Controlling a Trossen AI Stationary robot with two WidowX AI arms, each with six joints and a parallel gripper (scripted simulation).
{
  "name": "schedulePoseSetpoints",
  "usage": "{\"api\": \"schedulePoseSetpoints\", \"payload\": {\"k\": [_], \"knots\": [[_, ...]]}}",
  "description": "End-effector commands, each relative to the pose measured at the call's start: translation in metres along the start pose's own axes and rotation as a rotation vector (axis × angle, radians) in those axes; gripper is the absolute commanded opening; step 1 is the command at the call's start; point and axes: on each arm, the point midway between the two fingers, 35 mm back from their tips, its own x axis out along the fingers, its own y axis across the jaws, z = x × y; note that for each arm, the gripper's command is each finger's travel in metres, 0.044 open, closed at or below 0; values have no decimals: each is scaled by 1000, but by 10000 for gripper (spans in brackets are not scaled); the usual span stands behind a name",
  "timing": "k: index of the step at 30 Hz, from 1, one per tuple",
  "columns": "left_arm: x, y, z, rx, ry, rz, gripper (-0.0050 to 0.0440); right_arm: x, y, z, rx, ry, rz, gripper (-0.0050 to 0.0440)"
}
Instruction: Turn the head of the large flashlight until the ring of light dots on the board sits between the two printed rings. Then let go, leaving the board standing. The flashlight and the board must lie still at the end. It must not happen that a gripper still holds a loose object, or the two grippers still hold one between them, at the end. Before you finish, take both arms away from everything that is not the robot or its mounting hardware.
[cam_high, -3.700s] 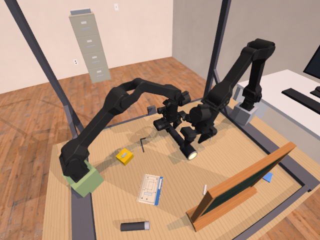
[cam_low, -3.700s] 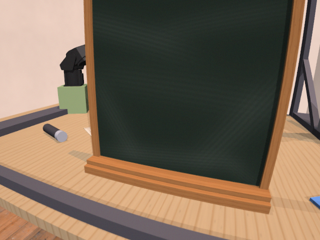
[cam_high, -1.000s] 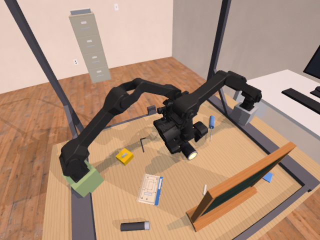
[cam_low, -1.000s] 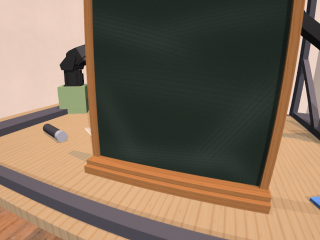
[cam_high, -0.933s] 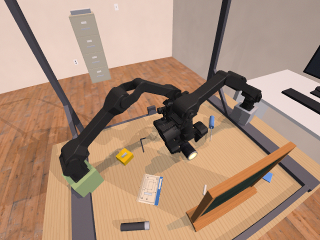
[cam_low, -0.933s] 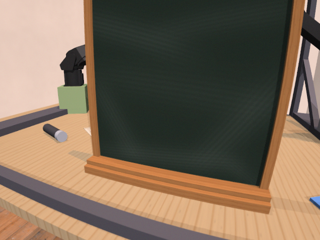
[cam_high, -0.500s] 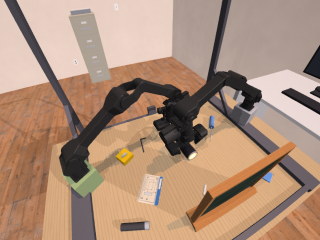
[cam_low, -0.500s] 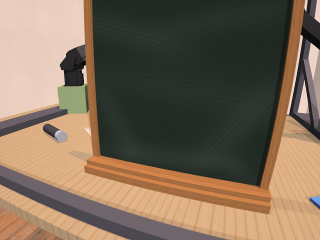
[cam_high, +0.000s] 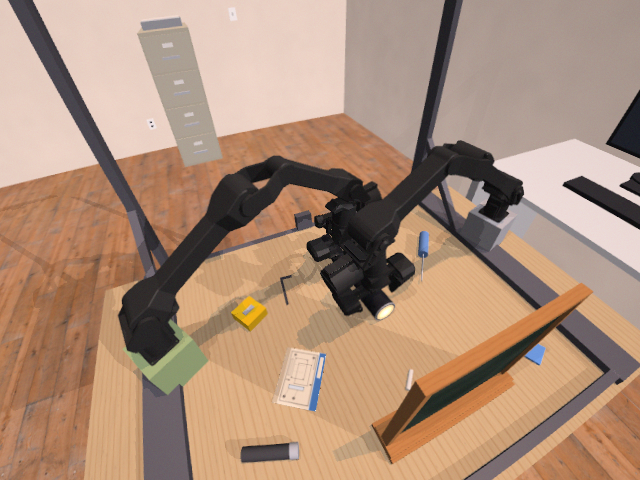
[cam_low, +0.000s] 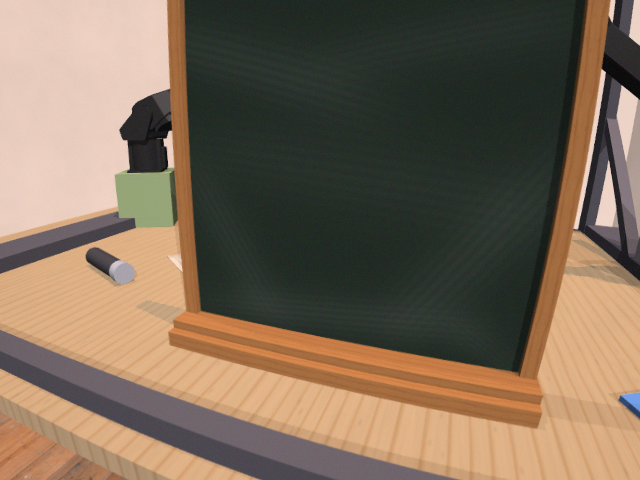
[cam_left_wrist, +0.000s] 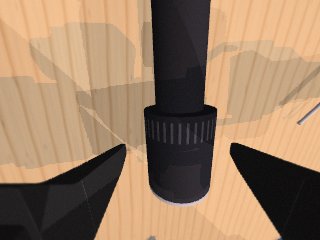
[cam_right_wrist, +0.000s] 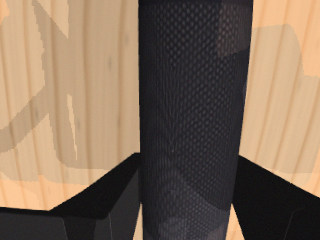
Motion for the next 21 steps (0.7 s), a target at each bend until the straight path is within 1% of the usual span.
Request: {"api": "schedulePoseSetpoints", "payload": {"k": [1,14,15,21], "knots": [[-5,2,-1,-3,4,28,440,-17,-8,1,4,-7,-45,130],[-2,1,-1,-2,4,26,440,-17,-8,1,4,-7,-45,130],[-2,2,-1,-2,4,26,226,-17,-8,1,4,-7,-45,130],[-2,2,-1,-2,4,26,226,-17,-8,1,4,-7,-45,130]]}}
